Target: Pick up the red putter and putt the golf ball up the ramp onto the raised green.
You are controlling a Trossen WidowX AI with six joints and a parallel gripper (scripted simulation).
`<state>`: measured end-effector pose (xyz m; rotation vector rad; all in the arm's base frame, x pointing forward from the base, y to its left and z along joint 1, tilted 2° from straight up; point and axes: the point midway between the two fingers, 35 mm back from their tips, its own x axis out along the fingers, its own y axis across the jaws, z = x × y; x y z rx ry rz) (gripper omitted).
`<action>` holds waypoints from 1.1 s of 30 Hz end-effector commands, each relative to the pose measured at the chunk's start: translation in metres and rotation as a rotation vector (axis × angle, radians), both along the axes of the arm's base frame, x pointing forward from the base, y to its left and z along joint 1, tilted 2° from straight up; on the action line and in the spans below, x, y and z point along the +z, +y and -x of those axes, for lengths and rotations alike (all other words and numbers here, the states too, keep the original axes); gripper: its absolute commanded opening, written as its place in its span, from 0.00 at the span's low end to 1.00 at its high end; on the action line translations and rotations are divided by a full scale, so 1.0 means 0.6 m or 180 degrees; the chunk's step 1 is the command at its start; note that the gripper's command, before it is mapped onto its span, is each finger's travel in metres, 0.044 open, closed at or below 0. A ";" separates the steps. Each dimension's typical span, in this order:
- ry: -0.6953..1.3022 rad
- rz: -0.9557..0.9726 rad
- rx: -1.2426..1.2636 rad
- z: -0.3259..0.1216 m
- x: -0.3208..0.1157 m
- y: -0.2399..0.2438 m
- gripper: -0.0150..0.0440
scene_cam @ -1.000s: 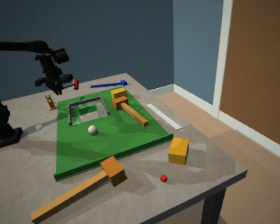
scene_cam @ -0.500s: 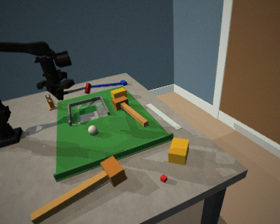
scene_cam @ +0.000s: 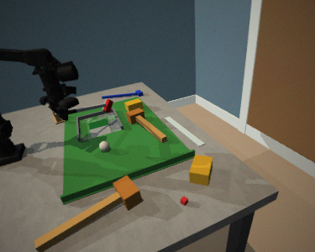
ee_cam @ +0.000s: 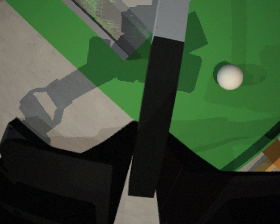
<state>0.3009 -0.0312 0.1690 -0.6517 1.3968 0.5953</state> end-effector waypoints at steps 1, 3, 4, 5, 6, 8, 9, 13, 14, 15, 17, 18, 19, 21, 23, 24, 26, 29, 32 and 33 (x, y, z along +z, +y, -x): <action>0.0008 -0.0028 -0.0212 0.004 0.000 -0.027 0.25; 0.0014 -0.0032 -0.0328 0.007 -0.001 -0.044 0.25; 0.0017 -0.0035 -0.0385 0.008 -0.001 -0.053 0.25; 0.0020 -0.0037 -0.0443 0.010 -0.001 -0.061 0.25; 0.0023 -0.0040 -0.0501 0.012 -0.001 -0.070 0.25; 0.0029 -0.0045 -0.0617 0.017 -0.001 -0.086 0.25; 0.0032 -0.0047 -0.0675 0.020 -0.001 -0.095 0.25; 0.0043 -0.0059 -0.0906 0.031 -0.002 -0.127 0.25; 0.0046 -0.0061 -0.0964 0.034 -0.002 -0.135 0.25; 0.0048 -0.0064 -0.1022 0.037 -0.002 -0.143 0.25; 0.0053 -0.0069 -0.1140 0.045 -0.003 -0.159 0.25; 0.0055 -0.0072 -0.1199 0.048 -0.003 -0.167 0.25; 0.0057 -0.0074 -0.1259 0.052 -0.003 -0.175 0.25; 0.0061 -0.0079 -0.1377 0.060 -0.003 -0.190 0.25; 0.0066 -0.0087 -0.1491 0.069 -0.004 -0.205 0.25; 0.0068 -0.0090 -0.1548 0.073 -0.004 -0.212 0.25; 0.0073 -0.0098 -0.1663 0.083 -0.004 -0.226 0.25; 0.0080 -0.0110 -0.1834 0.098 -0.004 -0.247 0.25; 0.0086 -0.0121 -0.1996 0.113 -0.005 -0.266 0.25; 0.0087 -0.0124 -0.2024 0.116 -0.005 -0.270 0.25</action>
